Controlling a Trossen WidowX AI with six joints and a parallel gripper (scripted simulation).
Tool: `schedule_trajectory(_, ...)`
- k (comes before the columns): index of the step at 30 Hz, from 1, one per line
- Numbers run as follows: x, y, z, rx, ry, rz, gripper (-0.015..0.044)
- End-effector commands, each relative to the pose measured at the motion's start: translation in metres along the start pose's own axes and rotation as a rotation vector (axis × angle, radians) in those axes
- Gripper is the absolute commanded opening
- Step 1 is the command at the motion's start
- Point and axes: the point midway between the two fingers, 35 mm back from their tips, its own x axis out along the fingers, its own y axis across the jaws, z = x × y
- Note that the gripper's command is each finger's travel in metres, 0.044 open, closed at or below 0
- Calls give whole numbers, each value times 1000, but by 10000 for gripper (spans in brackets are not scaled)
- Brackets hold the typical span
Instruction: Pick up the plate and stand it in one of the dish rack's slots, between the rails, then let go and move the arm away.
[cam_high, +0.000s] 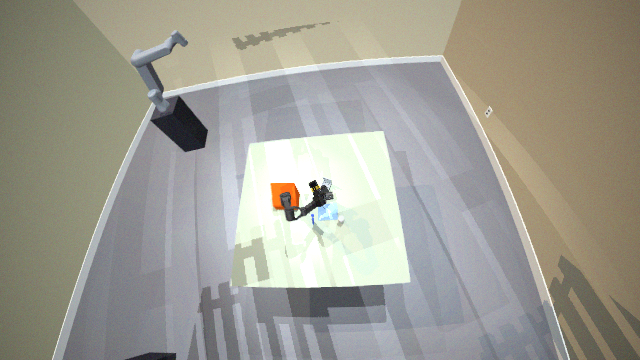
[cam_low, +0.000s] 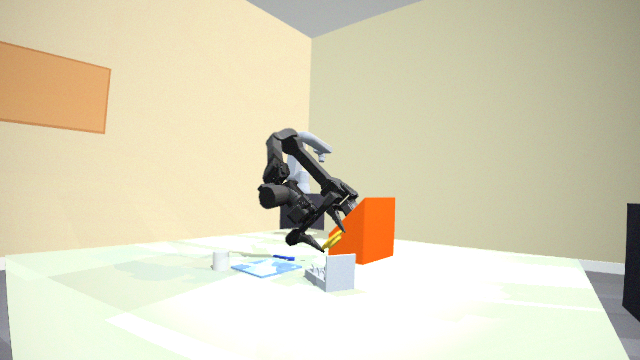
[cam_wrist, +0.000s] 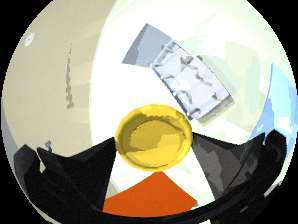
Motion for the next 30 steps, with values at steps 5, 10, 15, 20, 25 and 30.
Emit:
schedule_trajectory(5,9,-5,0,-166,-98,107,0)
schedule_trajectory(10,12,-9,0,-263,-173,151,0)
schedule_trajectory(15,14,-13,0,-360,-257,181,0)
schedule_trajectory(20,15,-17,1,-458,-348,195,0)
schedule_trajectory(25,16,-21,0,-555,-444,194,0)
schedule_trajectory(30,15,-25,0,-652,-543,175,0)
